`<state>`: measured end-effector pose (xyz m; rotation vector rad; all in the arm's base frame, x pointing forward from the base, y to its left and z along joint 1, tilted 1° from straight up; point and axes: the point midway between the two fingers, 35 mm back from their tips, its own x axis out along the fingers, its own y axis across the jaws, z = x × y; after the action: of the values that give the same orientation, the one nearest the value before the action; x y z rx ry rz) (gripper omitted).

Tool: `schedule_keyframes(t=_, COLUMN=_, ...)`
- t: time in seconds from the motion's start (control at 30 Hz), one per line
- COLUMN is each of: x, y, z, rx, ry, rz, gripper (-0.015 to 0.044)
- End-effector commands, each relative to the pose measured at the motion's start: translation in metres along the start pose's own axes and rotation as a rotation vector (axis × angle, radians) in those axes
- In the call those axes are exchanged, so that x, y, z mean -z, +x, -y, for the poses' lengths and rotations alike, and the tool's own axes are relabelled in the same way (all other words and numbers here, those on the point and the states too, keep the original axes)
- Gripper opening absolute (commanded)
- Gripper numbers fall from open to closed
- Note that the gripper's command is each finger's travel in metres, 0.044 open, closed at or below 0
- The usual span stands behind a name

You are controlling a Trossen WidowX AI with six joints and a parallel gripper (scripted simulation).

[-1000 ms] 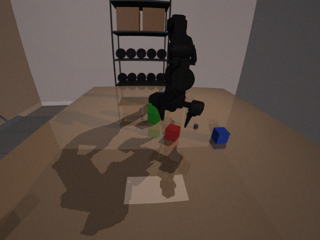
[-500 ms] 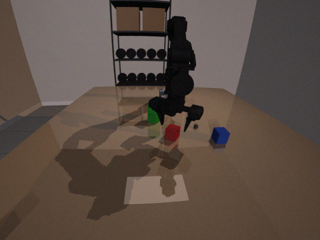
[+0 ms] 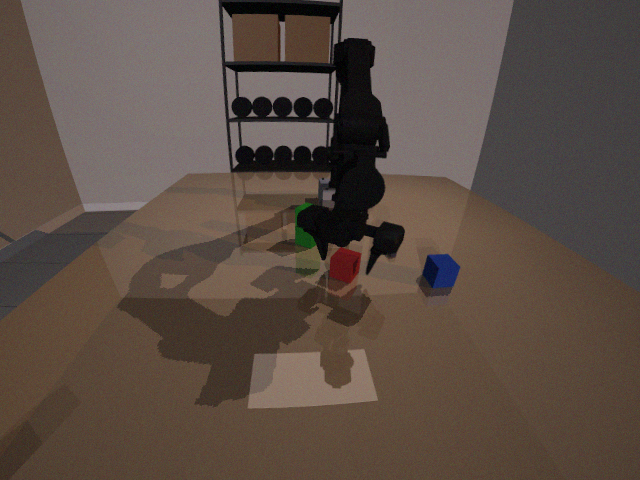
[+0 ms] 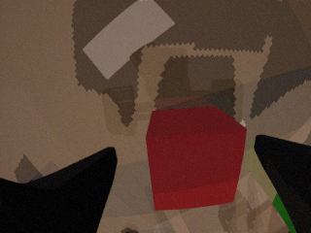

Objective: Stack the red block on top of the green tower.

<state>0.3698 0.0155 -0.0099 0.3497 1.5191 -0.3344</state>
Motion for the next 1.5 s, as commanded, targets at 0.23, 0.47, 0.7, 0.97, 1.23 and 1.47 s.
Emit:
schedule_keyframes(t=0.23, x=0.002, y=0.011, z=0.001, rx=0.0, ry=0.002, rz=-0.007, gripper=0.044)
schedule_keyframes(t=0.47, x=0.002, y=0.011, z=0.001, rx=0.0, ry=0.002, rz=-0.007, gripper=0.044)
schedule_keyframes(t=0.7, x=0.002, y=0.011, z=0.001, rx=0.0, ry=0.002, rz=-0.007, gripper=0.0361)
schedule_keyframes(t=0.97, x=0.002, y=0.011, z=0.001, rx=0.0, ry=0.002, rz=-0.007, gripper=0.0171)
schedule_keyframes(t=1.23, x=0.002, y=0.004, z=0.001, rx=0.0, ry=0.002, rz=-0.007, gripper=0.0059)
schedule_keyframes(t=1.47, x=0.001, y=-0.033, z=0.001, rx=0.0, ry=0.002, rz=-0.007, gripper=0.0)
